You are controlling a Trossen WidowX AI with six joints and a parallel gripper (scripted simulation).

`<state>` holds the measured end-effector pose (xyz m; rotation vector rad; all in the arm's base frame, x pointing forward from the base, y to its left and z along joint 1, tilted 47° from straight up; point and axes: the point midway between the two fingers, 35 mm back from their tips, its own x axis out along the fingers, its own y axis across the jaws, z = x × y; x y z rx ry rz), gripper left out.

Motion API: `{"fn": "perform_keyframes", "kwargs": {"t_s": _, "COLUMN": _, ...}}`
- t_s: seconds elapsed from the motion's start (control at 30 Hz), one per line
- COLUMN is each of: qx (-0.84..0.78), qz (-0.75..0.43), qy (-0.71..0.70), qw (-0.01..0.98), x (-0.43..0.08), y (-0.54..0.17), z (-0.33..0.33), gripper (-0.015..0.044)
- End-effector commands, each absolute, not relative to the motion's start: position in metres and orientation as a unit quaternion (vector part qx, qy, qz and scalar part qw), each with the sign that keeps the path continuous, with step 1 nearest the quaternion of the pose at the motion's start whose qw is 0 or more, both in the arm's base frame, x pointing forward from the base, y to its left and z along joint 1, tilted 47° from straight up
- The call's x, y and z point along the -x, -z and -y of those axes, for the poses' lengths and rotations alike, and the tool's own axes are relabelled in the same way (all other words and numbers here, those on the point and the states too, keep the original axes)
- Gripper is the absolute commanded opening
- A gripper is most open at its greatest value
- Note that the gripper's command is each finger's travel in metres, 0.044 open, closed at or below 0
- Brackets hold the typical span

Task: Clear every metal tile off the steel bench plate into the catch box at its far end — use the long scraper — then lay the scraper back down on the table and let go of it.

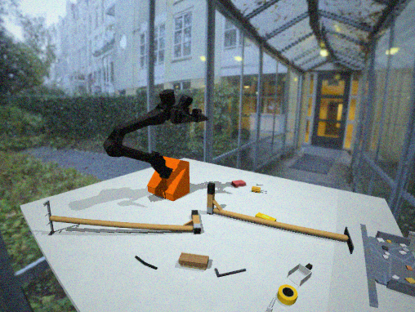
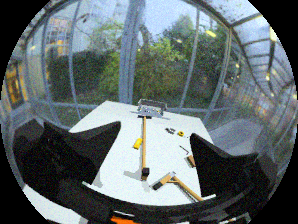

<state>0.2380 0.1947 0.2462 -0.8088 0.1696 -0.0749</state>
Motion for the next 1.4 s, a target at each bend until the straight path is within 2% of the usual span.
{"fn": "perform_keyframes", "kwargs": {"t_s": 0.0, "qx": 0.389, "qz": -0.089, "qy": 0.040, "qw": 0.916, "x": -0.247, "y": -0.247, "z": -0.198, "gripper": 0.0440}}
{"fn": "perform_keyframes", "kwargs": {"t_s": 1.37, "qx": 0.407, "qz": -0.209, "qy": 0.088, "qw": 0.885, "x": -0.372, "y": -0.220, "z": -0.211, "gripper": 0.0440}}
